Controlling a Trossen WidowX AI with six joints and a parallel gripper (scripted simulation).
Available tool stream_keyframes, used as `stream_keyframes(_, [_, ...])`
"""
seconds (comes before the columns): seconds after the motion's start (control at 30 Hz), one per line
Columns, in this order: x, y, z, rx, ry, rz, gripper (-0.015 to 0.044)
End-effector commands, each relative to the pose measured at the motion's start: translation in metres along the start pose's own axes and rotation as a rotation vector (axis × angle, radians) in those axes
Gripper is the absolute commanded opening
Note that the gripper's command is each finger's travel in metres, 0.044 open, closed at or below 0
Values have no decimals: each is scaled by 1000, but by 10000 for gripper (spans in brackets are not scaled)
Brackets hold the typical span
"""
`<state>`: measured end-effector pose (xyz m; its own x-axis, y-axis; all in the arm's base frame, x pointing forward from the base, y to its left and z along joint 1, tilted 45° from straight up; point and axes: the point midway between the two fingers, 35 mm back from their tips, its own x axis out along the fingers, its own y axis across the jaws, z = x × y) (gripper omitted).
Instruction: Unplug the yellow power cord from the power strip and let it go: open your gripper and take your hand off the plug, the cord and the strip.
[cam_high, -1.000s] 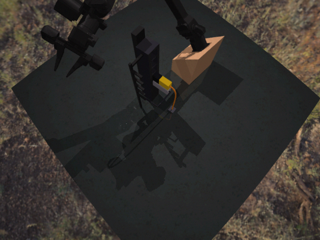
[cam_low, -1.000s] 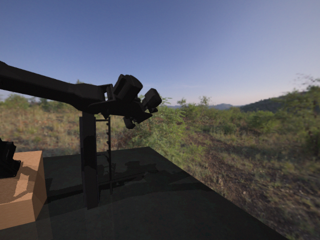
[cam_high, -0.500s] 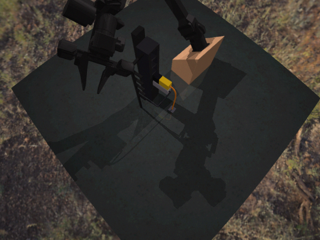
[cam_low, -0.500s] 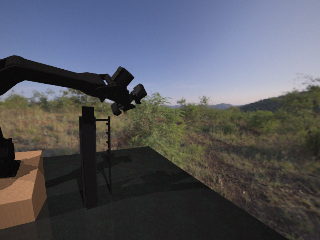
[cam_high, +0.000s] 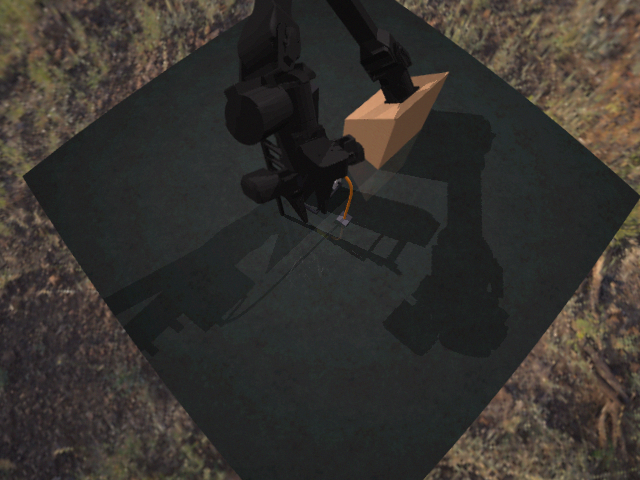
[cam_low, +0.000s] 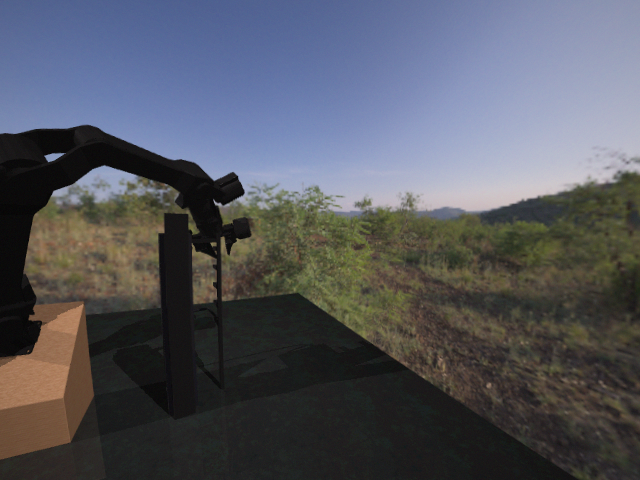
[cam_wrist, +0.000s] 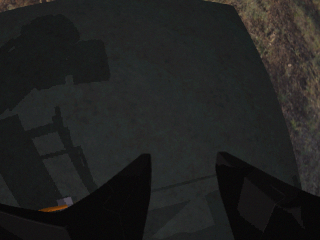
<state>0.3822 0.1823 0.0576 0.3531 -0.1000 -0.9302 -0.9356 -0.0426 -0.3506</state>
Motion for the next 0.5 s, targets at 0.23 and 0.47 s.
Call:
stream_keyframes(0.23, [6,127,-50,-253,625,364,160])
stream_keyframes(0.47, [6,127,-50,-254,625,364,160])
